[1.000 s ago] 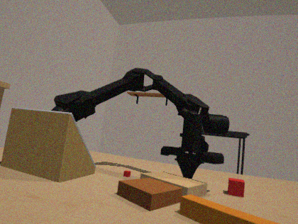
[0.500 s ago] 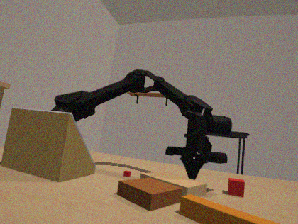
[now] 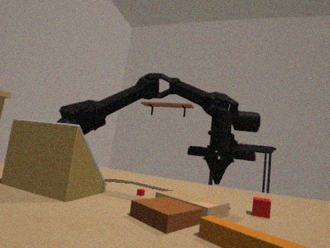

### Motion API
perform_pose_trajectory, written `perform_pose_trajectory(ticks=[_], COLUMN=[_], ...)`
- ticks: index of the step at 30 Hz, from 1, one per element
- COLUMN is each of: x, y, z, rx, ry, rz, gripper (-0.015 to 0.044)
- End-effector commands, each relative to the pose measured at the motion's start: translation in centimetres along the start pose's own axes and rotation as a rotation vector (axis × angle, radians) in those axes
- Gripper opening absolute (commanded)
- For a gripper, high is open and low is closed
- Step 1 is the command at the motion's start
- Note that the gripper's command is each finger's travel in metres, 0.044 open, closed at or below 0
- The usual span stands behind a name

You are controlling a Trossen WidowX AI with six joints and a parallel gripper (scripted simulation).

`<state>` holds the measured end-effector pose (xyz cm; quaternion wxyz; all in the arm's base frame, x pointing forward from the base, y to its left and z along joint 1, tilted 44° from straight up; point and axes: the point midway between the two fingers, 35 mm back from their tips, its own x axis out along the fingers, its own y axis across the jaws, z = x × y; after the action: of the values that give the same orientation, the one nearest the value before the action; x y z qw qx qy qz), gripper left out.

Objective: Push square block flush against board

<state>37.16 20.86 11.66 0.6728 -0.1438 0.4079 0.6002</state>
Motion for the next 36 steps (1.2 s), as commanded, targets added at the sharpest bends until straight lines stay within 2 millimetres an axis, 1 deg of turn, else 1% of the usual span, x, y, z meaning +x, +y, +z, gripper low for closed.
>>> perform_pose_trajectory(ticks=[1, 4, 9, 10, 11, 13, 14, 15, 23, 36], x=[-0.2, -0.2, -0.2, 0.1, 1.1, 4.2, 5.0, 5.3, 5.3, 5.3], y=[0.3, -1.3, -1.5, -1.5, -1.5, -1.5, -1.5, -1.5, -1.5, -1.6], z=[-0.1, -2.5, -2.7, -2.7, -2.7, -2.7, -2.6, -2.6, -2.7, -3.8], rx=[-0.008, -0.011, -0.011, -0.011, -0.011, -0.011, -0.011, -0.011, -0.011, -0.011], ry=[0.003, 0.003, 0.002, 0.003, 0.004, 0.005, 0.003, 0.002, 0.002, 0.004], rz=[0.013, 0.013, 0.013, 0.013, 0.013, 0.013, 0.013, 0.013, 0.013, 0.013], gripper=[0.0, 0.0, 0.0, 0.0, 0.0, 0.0, 0.0, 0.0, 0.0, 0.0])
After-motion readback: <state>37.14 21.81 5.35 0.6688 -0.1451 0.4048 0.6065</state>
